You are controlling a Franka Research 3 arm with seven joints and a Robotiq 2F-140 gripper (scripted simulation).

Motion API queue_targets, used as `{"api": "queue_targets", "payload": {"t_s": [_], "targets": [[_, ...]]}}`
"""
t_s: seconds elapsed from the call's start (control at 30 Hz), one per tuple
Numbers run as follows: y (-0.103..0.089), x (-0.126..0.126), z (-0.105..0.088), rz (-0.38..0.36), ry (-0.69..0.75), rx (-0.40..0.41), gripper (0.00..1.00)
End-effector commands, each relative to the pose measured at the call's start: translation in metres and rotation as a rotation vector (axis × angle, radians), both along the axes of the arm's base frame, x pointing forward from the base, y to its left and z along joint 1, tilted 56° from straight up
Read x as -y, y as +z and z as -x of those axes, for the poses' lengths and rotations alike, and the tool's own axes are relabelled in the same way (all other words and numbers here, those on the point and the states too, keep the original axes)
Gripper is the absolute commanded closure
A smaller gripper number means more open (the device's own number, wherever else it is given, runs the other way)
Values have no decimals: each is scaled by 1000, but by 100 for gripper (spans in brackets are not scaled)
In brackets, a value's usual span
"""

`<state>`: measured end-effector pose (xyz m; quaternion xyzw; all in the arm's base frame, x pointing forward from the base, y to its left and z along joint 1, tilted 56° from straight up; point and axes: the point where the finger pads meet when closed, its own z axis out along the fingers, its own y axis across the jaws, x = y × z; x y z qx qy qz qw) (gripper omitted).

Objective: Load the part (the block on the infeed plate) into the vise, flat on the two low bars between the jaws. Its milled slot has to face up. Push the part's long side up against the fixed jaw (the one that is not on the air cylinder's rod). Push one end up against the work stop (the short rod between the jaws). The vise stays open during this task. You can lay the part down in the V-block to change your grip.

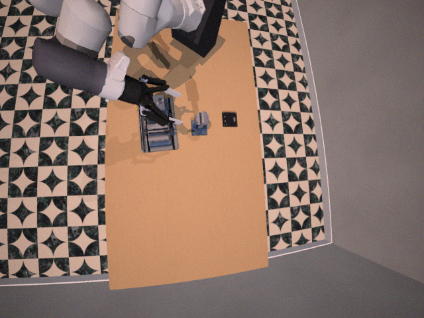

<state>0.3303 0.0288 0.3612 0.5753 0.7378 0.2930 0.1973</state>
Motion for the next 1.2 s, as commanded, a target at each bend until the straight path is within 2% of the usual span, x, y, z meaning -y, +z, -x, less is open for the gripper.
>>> {"api": "queue_targets", "payload": {"t_s": [0.0,1.17], "targets": [[-1,-1,-3,-3,-5,3,24],[-26,-8,-24,-3,-5,3,24]]}}
